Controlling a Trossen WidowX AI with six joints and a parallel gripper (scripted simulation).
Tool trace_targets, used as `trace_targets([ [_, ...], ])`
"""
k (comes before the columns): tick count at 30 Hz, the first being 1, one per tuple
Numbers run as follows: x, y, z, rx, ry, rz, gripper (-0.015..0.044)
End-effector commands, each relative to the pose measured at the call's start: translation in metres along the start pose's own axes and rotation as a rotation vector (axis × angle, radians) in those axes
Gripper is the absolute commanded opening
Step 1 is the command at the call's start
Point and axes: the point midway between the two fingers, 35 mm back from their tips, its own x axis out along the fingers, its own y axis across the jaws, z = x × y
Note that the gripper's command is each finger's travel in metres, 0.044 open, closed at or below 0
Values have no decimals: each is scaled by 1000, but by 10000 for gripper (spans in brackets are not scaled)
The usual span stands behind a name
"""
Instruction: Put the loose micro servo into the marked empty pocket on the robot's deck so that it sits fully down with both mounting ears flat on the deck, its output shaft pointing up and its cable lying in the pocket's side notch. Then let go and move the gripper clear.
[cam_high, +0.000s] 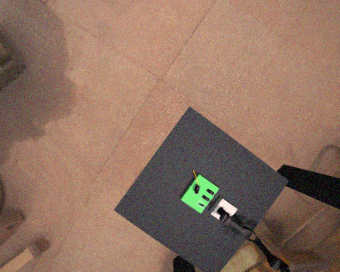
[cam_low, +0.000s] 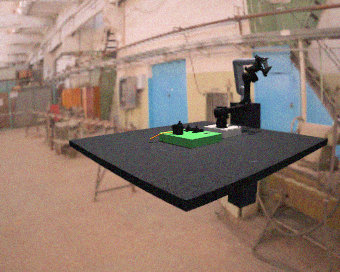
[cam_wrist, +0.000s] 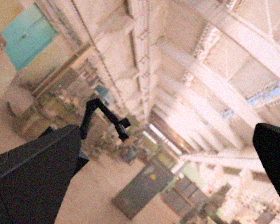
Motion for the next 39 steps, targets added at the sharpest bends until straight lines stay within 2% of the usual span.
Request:
trace_targets([
  [1,0,-1,0,0,-1,-1,426],
  [2,0,-3,1,5,-4,-5,440],
  [16,0,-58,9,35,-67,-104,440],
  [28,-9,-169,3,-2,-94,-329,440],
  [39,-33,-258,-17,0,-97,-545,440],
])
